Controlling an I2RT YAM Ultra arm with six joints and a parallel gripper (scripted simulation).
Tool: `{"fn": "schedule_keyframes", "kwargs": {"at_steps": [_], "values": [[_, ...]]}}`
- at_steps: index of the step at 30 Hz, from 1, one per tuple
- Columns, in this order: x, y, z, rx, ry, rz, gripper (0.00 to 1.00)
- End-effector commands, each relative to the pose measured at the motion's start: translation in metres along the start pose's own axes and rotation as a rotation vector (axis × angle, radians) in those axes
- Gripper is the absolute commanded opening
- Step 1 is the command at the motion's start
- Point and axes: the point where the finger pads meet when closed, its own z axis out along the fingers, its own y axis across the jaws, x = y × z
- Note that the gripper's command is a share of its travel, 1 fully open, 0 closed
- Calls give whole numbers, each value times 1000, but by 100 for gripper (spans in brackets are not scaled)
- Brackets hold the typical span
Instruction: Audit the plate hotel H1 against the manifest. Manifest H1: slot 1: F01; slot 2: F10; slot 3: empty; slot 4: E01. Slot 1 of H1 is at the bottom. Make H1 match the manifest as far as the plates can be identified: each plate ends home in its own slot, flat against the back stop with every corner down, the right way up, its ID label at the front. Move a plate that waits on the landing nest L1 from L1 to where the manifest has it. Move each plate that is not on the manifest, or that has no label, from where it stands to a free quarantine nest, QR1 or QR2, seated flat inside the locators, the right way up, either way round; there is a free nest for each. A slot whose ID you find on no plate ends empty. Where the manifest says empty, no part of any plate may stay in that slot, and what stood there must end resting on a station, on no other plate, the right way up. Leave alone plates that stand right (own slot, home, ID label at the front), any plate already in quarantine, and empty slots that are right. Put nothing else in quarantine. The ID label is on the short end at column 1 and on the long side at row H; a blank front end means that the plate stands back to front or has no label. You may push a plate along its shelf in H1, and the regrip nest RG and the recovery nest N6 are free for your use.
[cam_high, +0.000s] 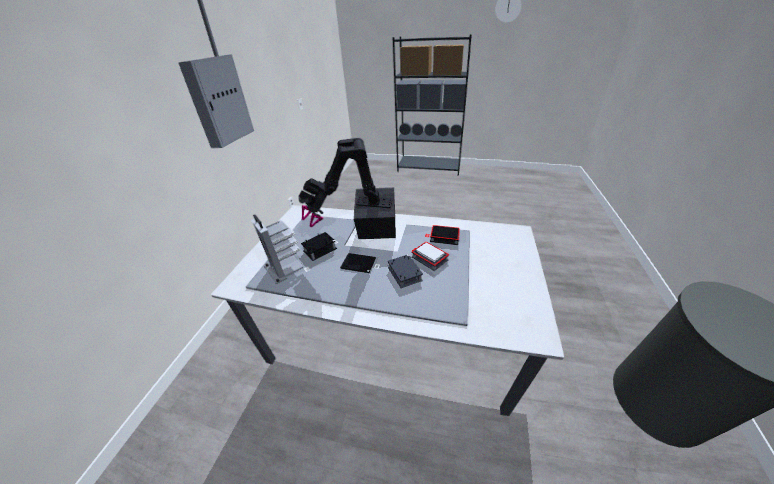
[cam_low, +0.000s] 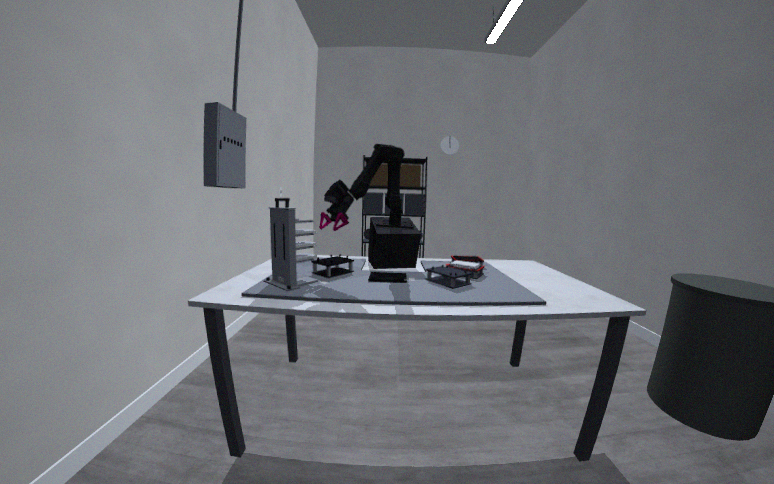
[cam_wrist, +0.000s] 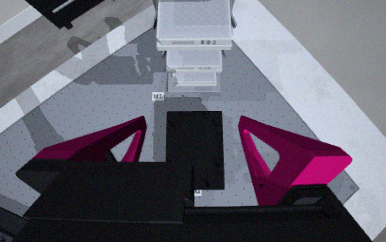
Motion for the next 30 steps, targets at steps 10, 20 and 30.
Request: {"fn": "schedule_keyframes", "kwargs": {"at_steps": [10, 20, 30], "values": [[-18, -2, 11, 8, -34, -17, 100], [-26, -2, 22, 8, -35, -17, 100], [-27, -2, 24, 8, -35, -17, 100]]}}
